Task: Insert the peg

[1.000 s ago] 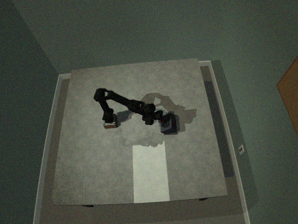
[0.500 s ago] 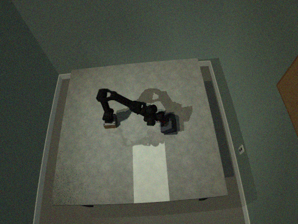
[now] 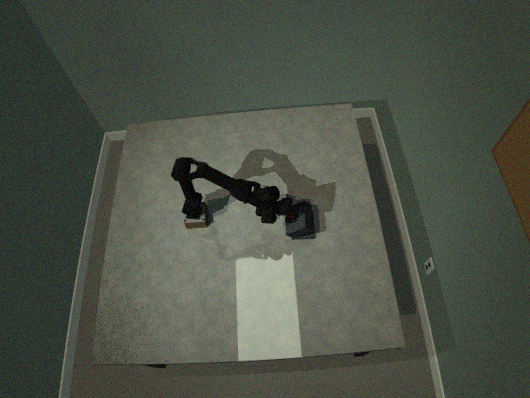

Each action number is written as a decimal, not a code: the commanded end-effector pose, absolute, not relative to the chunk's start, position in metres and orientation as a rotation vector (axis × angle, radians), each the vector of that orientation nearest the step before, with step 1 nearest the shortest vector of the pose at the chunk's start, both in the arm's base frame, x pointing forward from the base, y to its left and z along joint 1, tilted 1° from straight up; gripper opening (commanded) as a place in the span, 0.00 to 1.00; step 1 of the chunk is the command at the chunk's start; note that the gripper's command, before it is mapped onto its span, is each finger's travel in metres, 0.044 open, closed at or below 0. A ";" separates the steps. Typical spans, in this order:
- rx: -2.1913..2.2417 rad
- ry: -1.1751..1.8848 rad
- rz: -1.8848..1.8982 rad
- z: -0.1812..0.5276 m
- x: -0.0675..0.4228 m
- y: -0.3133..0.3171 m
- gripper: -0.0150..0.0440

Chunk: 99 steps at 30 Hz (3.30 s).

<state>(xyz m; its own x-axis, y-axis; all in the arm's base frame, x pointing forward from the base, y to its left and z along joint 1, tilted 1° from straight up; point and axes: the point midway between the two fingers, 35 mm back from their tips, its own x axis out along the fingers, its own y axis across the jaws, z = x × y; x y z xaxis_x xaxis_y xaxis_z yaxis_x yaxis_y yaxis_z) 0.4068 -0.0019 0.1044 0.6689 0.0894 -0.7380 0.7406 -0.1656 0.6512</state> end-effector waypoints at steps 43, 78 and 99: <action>1.660 0.686 -0.663 0.091 0.421 -0.001 0.25; 1.656 0.693 -0.663 0.078 0.431 0.001 0.25; 1.657 0.693 -0.663 0.079 0.430 0.000 0.92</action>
